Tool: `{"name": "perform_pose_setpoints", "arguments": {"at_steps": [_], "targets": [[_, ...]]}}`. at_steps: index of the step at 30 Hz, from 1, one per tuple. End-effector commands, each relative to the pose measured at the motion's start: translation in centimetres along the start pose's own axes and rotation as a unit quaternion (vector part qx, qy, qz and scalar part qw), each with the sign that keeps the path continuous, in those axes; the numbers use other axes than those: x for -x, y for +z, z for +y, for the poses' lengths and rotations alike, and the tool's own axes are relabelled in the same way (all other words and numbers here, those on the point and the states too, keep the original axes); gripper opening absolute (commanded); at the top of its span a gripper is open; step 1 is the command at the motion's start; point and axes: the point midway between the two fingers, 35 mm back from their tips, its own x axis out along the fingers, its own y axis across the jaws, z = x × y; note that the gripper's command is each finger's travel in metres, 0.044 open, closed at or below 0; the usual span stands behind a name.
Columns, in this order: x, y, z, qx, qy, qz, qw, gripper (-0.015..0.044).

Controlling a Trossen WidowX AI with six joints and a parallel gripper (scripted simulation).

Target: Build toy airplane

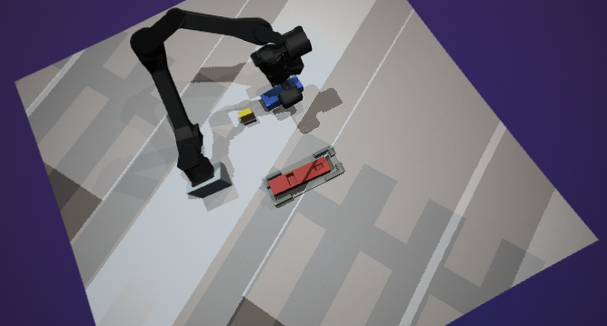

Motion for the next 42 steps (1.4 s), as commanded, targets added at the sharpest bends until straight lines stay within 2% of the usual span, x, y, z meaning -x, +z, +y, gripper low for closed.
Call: {"name": "perform_pose_setpoints", "arguments": {"at_steps": [1,15,24,30,36,42], "targets": [[-0.8,-0.1,0.1,-0.002,0.002,0.002,1.000,0.0440],[-2.8,-0.2,0.1,-0.002,0.003,0.002,1.000,0.0440],[-2.8,-0.2,0.1,-0.002,0.003,0.002,1.000,0.0204],[-2.8,-0.2,0.1,-0.002,0.003,0.002,1.000,0.0164],[-1.9,-0.1,0.1,-0.001,0.001,0.004,1.000,0.0006],[-0.1,0.2,-0.1,-0.001,-0.001,0.006,1.000,0.0000]]}}
